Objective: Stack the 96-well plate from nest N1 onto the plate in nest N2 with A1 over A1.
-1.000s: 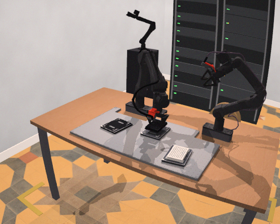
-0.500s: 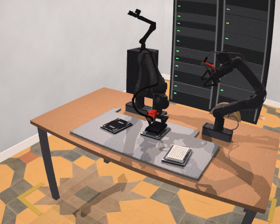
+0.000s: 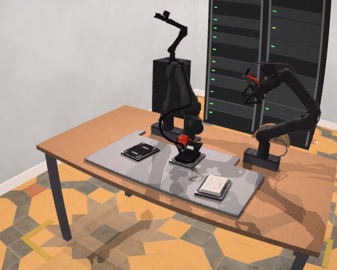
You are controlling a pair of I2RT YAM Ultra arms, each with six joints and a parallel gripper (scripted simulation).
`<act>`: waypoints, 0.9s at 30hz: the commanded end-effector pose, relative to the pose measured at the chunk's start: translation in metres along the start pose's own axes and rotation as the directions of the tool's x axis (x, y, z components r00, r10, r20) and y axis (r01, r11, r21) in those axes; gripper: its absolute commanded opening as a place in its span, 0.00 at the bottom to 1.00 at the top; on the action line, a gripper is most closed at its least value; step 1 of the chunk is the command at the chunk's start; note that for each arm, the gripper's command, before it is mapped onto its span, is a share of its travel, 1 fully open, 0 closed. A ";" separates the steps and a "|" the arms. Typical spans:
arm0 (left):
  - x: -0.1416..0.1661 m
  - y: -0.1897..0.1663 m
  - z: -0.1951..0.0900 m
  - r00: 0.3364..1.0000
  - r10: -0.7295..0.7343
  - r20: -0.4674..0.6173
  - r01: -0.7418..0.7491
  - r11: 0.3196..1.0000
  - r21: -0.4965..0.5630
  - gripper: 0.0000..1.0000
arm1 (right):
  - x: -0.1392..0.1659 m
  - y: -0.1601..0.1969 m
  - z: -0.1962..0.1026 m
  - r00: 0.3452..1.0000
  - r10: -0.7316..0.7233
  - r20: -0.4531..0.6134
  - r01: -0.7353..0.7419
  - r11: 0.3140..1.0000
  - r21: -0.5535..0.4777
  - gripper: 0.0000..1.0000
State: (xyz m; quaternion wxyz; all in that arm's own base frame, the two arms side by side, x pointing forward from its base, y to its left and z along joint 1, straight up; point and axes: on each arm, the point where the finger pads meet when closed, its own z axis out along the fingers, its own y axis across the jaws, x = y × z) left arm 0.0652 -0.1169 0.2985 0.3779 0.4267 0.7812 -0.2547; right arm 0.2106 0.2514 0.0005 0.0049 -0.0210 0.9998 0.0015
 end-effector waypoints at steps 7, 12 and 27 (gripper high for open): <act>-0.007 0.003 -0.009 0.999 -0.008 0.035 0.009 1.000 -0.001 1.00 | -0.002 0.002 -0.005 1.000 -0.007 -0.002 0.007 1.000 0.015 0.78; -0.007 0.003 -0.009 0.999 -0.008 0.035 0.009 1.000 -0.001 1.00 | -0.003 0.002 -0.005 1.000 -0.007 -0.002 0.007 1.000 0.015 1.00; -0.007 0.003 -0.009 0.999 -0.008 0.035 0.009 1.000 -0.001 1.00 | -0.010 0.002 -0.030 0.999 -0.010 0.038 0.010 1.000 -0.023 1.00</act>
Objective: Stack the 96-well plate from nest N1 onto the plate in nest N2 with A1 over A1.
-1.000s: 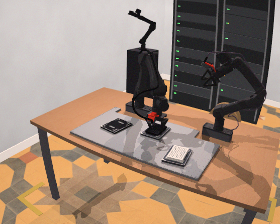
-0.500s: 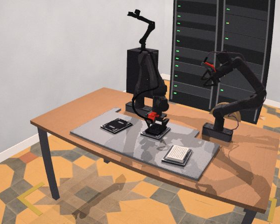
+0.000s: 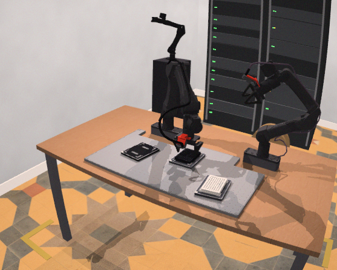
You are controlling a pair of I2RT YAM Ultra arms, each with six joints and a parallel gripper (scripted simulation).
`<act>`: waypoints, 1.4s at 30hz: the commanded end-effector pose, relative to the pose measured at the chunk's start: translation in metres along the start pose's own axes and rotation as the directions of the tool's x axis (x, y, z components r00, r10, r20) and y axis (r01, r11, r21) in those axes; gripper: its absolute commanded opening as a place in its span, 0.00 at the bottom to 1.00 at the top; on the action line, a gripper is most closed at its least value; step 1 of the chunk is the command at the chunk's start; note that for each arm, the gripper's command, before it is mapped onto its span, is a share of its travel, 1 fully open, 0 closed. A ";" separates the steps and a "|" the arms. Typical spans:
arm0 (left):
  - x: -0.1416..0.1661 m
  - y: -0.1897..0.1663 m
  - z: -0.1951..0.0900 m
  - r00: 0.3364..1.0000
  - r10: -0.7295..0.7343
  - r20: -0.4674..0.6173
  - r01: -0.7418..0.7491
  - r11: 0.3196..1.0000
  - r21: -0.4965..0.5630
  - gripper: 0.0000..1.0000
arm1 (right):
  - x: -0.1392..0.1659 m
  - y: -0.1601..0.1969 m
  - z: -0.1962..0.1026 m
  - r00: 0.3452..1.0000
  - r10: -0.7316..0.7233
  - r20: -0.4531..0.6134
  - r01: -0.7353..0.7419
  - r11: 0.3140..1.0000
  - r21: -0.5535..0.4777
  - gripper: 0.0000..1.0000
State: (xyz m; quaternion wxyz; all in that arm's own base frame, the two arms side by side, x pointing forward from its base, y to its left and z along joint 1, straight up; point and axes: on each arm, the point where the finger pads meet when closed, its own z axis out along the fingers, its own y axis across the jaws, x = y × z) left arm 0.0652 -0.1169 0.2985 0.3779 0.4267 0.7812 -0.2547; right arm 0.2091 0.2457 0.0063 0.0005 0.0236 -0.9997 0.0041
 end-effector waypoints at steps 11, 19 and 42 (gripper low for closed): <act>-0.007 0.003 -0.009 0.999 -0.008 0.035 0.009 1.000 -0.001 1.00 | -0.005 0.016 -0.067 0.999 0.000 0.045 0.002 0.999 -0.038 1.00; -0.007 0.003 -0.009 0.999 -0.008 0.035 0.009 1.000 -0.001 1.00 | -0.002 0.004 -0.106 1.000 0.005 0.015 -0.005 1.000 -0.006 1.00; -0.049 -0.028 0.114 0.998 0.028 -0.062 -0.027 1.000 0.012 1.00 | -0.064 -0.073 -0.194 0.855 -0.029 0.517 0.011 0.999 0.039 1.00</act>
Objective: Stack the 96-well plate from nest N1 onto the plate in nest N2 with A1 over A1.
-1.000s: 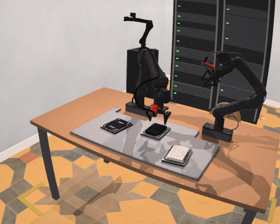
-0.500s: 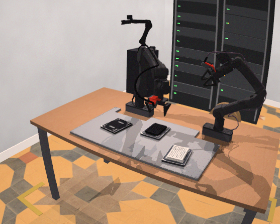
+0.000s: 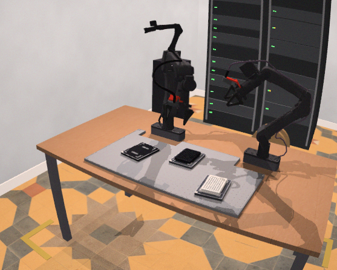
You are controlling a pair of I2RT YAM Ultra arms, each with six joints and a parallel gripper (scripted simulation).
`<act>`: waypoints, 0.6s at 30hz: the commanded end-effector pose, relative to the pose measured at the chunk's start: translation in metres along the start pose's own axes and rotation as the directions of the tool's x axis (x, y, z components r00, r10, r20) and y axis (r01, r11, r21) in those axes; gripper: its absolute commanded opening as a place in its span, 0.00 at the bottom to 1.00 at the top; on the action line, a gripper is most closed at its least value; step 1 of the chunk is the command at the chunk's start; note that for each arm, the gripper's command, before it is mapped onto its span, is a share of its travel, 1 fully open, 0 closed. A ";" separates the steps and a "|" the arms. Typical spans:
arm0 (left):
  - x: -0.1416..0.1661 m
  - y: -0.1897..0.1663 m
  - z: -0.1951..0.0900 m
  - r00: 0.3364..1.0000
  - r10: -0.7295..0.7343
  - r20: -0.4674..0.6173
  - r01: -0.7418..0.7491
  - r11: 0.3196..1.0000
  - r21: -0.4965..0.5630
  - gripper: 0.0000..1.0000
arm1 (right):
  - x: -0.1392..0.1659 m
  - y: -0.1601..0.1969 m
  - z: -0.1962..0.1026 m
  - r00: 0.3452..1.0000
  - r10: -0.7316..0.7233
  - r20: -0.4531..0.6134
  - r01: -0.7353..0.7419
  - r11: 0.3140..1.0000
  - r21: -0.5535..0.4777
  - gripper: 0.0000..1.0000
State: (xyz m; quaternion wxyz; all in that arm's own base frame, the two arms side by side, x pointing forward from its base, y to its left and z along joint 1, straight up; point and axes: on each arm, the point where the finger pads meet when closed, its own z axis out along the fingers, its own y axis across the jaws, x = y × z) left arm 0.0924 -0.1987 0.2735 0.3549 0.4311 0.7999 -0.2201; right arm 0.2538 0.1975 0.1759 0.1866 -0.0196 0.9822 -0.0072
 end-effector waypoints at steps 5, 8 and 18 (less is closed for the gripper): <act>-0.030 -0.013 0.055 1.000 0.026 0.005 -0.026 0.998 0.054 1.00 | -0.053 -0.039 -0.035 0.953 -0.039 0.299 0.038 0.999 0.011 1.00; -0.020 -0.008 0.099 0.998 0.026 -0.066 -0.023 0.999 0.045 1.00 | -0.081 -0.065 -0.063 0.890 -0.029 0.454 0.032 0.999 0.001 1.00; 0.011 0.013 0.183 0.984 0.009 -0.180 -0.002 0.999 0.044 1.00 | -0.141 -0.119 -0.128 0.644 -0.007 0.765 0.047 0.998 -0.031 1.00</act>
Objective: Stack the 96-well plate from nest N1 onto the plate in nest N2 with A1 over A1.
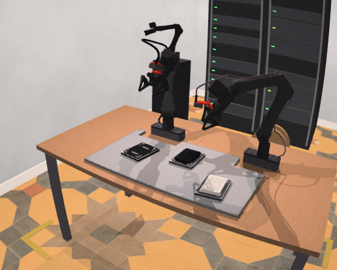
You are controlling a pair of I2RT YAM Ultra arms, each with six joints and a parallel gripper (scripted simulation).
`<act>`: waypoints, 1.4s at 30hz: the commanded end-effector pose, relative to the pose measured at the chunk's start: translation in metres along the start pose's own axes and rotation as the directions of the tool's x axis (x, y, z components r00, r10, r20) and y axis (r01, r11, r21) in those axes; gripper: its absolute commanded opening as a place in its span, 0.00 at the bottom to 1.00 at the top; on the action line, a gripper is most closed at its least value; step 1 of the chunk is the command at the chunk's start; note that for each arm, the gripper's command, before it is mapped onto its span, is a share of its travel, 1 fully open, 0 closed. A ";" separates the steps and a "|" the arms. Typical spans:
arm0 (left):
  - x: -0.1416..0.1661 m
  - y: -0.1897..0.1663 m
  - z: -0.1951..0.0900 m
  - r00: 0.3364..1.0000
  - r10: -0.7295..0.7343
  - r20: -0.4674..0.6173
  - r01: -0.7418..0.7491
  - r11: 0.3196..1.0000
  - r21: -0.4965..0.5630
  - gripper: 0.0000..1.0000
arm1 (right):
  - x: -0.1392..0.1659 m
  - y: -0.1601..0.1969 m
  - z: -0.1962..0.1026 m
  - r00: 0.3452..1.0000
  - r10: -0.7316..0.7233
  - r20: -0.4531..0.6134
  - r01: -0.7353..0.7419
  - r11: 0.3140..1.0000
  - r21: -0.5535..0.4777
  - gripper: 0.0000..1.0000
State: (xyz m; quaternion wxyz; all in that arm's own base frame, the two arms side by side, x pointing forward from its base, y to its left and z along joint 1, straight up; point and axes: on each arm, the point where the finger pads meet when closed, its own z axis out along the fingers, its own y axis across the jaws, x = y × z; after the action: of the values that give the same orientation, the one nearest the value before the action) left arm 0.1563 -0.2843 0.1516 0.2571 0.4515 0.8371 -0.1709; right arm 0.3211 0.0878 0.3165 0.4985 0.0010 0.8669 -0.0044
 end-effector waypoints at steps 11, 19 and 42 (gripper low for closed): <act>0.008 0.015 0.060 0.999 -0.010 -0.040 0.012 0.999 0.030 1.00 | -0.093 -0.052 -0.001 0.898 -0.007 0.441 0.034 0.998 -0.055 1.00; 0.007 0.017 0.058 0.999 -0.019 -0.045 0.019 1.000 0.020 1.00 | -0.110 -0.079 0.005 0.859 0.000 0.512 0.016 1.000 -0.026 1.00; 0.021 0.022 0.070 0.914 -0.361 -0.183 0.335 0.929 -0.158 1.00 | -0.057 -0.027 -0.040 0.941 0.011 0.339 0.052 0.983 -0.176 1.00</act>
State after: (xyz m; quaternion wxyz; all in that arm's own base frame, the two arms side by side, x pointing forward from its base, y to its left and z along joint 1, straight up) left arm 0.1804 -0.2913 0.0823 0.1856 0.3681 0.9005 -0.1387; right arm 0.3568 0.0378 0.3798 0.6545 -0.0327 0.7544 0.0378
